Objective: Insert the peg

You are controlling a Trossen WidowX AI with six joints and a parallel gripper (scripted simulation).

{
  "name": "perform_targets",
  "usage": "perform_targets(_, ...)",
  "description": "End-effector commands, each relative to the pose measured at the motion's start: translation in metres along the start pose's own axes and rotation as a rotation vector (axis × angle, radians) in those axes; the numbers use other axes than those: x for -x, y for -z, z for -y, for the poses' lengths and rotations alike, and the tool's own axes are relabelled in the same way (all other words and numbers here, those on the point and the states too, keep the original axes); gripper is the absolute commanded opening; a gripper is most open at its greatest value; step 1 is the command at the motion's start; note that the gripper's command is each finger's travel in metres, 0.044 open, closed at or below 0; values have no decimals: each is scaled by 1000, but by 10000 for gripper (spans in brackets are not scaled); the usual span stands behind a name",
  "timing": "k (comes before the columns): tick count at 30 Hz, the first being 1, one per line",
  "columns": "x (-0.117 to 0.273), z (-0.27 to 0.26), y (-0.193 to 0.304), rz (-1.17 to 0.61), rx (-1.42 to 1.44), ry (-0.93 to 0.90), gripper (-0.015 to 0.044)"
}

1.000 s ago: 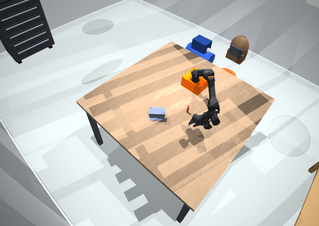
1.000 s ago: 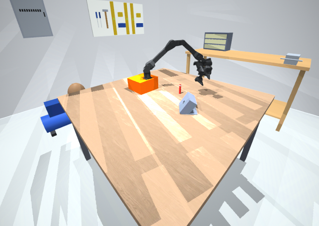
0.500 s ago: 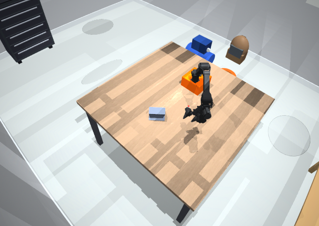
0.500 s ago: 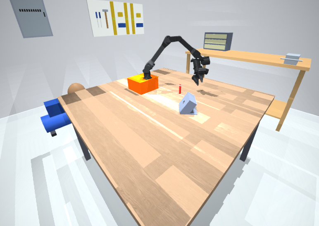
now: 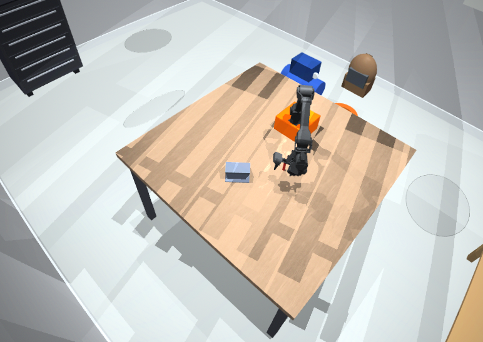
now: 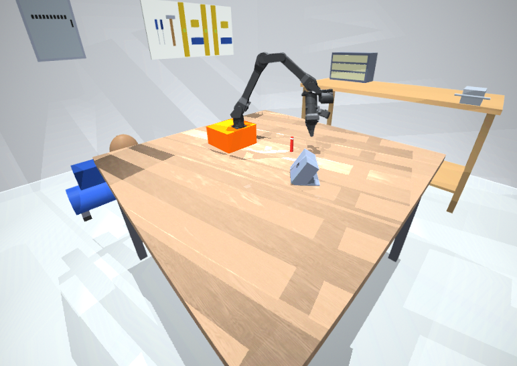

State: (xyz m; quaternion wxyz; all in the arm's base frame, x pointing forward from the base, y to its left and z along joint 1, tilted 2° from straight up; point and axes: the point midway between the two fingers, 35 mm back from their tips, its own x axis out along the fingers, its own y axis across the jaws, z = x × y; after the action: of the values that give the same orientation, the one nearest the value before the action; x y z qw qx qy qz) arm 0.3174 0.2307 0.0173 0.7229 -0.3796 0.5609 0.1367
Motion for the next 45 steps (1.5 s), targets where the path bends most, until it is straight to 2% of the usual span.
perform_targets(1,1,2,21,-36,-86,-76,440)
perform_targets(21,16,0,92,-172,-440,-347,440)
perform_targets(31,15,-1,93,-176,-450,-354,440)
perform_targets(45,-6,-9,94,-176,-450,-354,440)
